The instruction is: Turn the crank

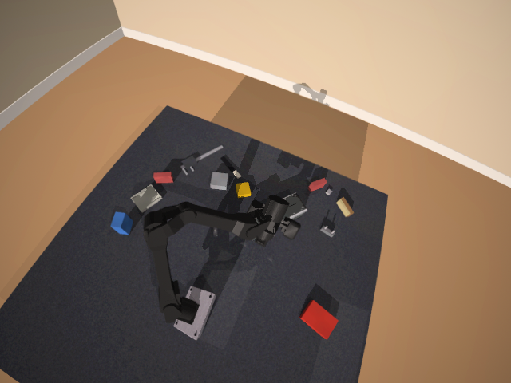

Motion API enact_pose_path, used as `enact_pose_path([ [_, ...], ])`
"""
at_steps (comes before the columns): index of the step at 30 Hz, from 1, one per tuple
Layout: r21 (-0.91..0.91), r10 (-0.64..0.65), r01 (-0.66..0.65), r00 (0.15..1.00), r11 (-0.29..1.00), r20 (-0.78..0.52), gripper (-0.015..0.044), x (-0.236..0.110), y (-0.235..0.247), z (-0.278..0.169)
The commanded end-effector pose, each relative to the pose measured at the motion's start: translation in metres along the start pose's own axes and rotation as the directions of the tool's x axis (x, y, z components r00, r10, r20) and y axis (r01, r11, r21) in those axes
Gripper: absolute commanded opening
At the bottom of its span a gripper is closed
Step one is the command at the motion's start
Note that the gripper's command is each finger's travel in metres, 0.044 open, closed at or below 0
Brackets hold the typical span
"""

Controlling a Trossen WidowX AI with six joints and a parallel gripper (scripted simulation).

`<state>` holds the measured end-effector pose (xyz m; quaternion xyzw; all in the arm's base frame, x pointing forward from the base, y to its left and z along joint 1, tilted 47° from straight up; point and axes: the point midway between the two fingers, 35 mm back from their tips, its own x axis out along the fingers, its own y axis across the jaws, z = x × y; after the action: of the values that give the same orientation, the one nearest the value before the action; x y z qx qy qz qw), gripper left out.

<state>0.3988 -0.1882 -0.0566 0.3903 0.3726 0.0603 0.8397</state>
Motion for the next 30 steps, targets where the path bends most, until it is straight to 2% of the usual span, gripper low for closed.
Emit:
enact_pose_path([
  [1, 0.0, -0.001, 0.001, 1.0, 1.0, 0.0, 0.044, -0.0001, -0.0002, 0.0001],
  [2, 0.0, -0.001, 0.001, 1.0, 1.0, 0.0, 0.044, -0.0001, -0.0002, 0.0001],
  [19, 0.0, -0.001, 0.001, 1.0, 1.0, 0.0, 0.0, -0.0001, -0.0002, 0.0001],
  [30, 0.0, 0.0, 0.0, 1.0, 1.0, 0.0, 0.0, 0.0, 0.0, 0.0],
])
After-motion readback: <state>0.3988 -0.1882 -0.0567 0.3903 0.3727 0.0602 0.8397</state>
